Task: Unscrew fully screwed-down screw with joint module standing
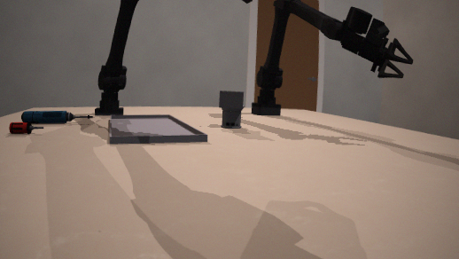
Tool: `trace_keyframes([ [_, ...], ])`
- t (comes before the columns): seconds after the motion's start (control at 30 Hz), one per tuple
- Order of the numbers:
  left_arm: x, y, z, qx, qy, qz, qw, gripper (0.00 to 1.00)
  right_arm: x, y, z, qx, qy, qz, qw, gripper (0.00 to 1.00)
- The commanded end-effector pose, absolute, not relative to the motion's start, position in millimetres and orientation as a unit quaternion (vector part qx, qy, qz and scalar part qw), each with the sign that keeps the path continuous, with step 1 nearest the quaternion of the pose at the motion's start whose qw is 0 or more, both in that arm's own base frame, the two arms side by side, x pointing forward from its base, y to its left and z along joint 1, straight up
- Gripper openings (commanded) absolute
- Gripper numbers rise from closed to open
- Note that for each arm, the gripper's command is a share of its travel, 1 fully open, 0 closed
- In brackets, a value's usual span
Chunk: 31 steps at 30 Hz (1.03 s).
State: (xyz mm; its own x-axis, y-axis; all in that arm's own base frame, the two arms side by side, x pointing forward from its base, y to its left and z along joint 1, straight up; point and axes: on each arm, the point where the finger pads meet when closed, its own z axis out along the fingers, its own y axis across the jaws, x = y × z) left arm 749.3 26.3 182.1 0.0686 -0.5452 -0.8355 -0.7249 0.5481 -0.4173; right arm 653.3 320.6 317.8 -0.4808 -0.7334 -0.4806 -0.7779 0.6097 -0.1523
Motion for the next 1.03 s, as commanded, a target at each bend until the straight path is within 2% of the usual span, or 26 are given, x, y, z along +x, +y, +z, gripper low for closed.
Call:
trace_keyframes([
  [0.0, 767, 28, 187, -0.474, 0.672, 0.076, 0.564, 0.86, 677, 292, 327, -0.434, 0.862, 0.032, 0.26, 0.65],
  [1.0, 767, 28, 187, -0.474, 0.672, 0.076, 0.564, 0.86, 674, 299, 327, -0.438, 0.86, 0.033, 0.259, 0.65],
])
